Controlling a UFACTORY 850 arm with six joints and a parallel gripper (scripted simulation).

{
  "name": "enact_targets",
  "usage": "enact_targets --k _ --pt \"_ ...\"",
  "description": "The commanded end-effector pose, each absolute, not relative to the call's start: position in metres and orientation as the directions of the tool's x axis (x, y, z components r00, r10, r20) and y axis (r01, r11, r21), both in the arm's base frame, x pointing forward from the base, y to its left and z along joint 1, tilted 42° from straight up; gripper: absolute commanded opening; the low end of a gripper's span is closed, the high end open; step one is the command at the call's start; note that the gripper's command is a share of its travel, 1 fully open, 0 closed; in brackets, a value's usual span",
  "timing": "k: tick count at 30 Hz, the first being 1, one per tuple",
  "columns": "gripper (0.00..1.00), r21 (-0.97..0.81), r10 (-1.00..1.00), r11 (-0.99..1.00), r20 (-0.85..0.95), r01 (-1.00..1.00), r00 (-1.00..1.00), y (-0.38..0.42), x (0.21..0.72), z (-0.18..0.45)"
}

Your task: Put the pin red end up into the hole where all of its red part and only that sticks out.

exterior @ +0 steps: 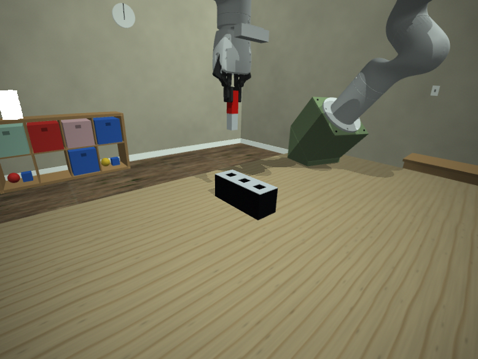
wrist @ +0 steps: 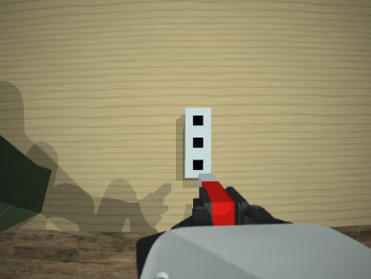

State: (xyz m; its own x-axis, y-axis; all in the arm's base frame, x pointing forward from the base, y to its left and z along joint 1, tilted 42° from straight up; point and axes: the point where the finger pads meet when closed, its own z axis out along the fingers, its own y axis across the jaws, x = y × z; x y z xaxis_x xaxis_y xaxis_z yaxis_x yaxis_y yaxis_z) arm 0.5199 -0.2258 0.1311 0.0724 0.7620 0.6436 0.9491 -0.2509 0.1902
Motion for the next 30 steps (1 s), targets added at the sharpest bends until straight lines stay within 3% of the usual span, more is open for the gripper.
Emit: enact_targets --k 1,5,6,22,23,30 --pt "0.00 0.193 0.763 -0.252 0.642 0.948 0.072 -0.227 0.520 0.132" --pt "0.00 0.193 0.763 -0.252 0.642 0.948 0.072 -0.227 0.520 0.132" --pt "0.00 0.192 0.763 -0.251 0.643 0.949 0.072 -0.182 0.525 0.171" --pt "0.00 0.192 0.763 -0.251 0.643 0.949 0.072 -0.182 0.525 0.171" --pt "0.00 0.193 0.763 -0.252 0.642 0.948 0.073 -0.141 0.547 0.119" --pt "0.00 0.193 0.763 -0.252 0.642 0.948 0.073 -0.119 0.558 0.093"
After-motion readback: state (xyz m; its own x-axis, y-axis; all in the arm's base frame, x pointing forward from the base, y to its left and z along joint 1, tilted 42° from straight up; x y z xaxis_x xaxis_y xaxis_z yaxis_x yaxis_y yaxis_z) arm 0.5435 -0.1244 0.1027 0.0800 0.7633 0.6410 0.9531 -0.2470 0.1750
